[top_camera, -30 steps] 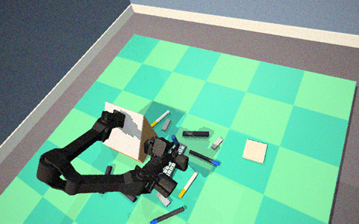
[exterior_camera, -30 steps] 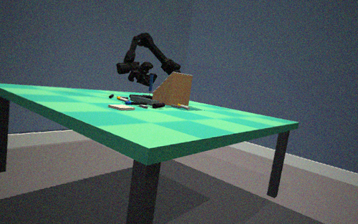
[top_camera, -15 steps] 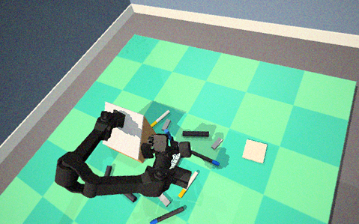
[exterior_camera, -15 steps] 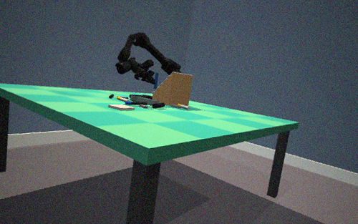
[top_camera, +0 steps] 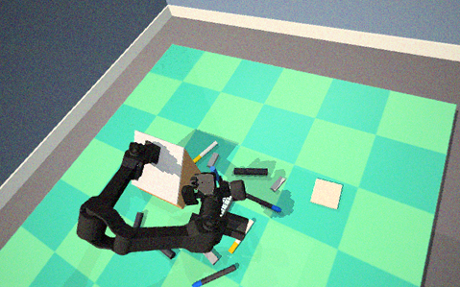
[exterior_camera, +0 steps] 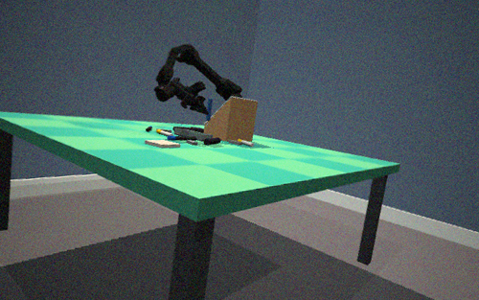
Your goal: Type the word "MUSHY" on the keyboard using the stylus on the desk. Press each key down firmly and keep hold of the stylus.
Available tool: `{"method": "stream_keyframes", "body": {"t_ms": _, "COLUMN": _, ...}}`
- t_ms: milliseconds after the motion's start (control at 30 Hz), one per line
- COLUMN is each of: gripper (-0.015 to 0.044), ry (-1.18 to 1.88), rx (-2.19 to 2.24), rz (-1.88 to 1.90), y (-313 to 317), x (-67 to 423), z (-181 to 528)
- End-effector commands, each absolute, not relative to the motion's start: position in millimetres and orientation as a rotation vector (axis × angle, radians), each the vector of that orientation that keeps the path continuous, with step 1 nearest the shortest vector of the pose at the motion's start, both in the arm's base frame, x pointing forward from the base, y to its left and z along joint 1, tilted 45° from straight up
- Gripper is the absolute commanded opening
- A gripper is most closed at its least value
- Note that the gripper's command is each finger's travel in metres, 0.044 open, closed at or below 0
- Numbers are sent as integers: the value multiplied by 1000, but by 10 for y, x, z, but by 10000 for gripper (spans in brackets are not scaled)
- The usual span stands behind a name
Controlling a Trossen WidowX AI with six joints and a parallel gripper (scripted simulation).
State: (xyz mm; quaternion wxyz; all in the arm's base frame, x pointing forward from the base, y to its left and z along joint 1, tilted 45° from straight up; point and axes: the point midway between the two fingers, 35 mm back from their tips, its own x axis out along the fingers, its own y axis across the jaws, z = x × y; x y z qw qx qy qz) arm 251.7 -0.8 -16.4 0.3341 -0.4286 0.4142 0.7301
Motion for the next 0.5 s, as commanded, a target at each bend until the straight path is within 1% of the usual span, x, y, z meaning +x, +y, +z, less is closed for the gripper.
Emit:
{"method": "stream_keyframes", "body": {"t_ms": 0, "gripper": 0, "ry": 1083, "rx": -1118, "rz": 1908, "y": -58, "x": 2518, "z": -204}}
{"method": "stream_keyframes", "body": {"t_ms": 300, "gripper": 0, "ry": 1084, "rx": -1118, "rz": 1909, "y": -192, "x": 2531, "z": -338}}
{"method": "stream_keyframes", "body": {"t_ms": 400, "gripper": 79, "ry": 1084, "rx": -1118, "rz": 1908, "y": -202, "x": 2537, "z": -352}}
{"method": "stream_keyframes", "body": {"t_ms": 467, "gripper": 81, "ry": 1084, "rx": -1118, "rz": 1908, "y": -209, "x": 2539, "z": -360}}
